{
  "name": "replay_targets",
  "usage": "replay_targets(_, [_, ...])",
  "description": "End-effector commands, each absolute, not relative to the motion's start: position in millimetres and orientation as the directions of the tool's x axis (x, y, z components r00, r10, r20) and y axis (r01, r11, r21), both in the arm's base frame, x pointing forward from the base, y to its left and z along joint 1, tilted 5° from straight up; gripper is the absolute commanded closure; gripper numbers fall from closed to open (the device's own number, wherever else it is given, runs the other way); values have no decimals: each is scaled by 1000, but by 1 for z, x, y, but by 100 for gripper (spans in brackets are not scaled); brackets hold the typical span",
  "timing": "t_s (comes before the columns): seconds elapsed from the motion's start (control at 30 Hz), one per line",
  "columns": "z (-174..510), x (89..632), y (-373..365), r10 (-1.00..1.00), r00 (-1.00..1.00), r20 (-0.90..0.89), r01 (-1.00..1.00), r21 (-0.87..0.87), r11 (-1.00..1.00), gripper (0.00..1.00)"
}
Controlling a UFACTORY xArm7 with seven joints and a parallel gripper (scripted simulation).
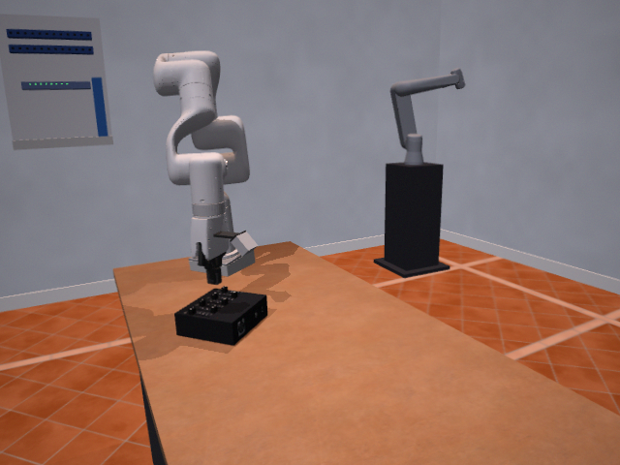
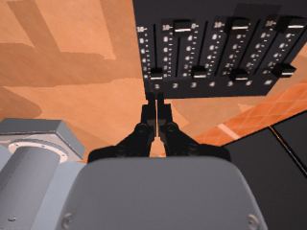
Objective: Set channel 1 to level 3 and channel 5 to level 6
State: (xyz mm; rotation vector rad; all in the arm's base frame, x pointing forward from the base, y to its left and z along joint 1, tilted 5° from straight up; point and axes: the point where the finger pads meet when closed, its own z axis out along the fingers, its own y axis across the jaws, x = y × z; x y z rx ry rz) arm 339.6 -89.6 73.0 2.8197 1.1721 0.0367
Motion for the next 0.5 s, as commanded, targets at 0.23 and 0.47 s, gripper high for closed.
replay_targets(0.23, [71, 341, -90, 709, 706, -10, 706, 93, -702, 100])
replay_targets(0.47, [71, 341, -90, 709, 706, -10, 706, 93, -702, 100])
